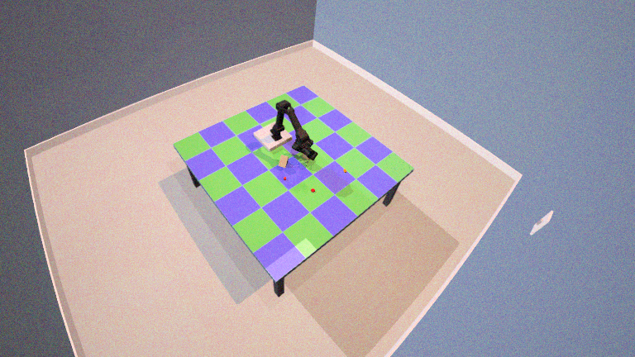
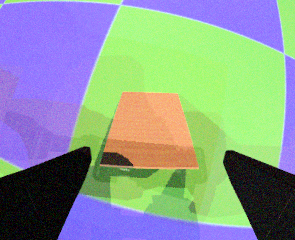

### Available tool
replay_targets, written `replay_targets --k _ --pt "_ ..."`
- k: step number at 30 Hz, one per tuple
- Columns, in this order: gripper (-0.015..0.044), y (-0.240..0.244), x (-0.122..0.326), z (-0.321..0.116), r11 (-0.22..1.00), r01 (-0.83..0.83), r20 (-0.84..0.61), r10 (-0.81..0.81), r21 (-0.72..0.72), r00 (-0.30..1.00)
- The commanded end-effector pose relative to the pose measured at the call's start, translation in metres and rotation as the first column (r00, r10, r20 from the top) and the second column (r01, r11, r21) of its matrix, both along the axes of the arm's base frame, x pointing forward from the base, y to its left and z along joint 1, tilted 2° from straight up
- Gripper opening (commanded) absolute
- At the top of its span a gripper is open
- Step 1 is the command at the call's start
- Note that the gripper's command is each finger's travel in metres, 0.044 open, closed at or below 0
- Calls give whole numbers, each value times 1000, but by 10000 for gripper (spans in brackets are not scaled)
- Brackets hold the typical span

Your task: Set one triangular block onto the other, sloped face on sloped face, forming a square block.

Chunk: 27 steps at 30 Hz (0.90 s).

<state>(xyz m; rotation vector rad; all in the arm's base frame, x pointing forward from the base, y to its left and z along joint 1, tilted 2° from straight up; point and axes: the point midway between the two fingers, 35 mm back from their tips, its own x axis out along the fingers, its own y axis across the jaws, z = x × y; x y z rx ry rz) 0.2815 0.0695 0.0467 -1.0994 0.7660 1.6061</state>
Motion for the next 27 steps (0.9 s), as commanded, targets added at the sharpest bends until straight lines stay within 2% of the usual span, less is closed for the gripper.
replay_targets --k 1,21,27 --pt "440 4 -3 -8 1000 0 -8 0 2 1000" --pt "440 15 -10 -34 1000 0 -9 0 7 1000" --pt "282 15 -10 -34 1000 0 -9 0 7 1000"
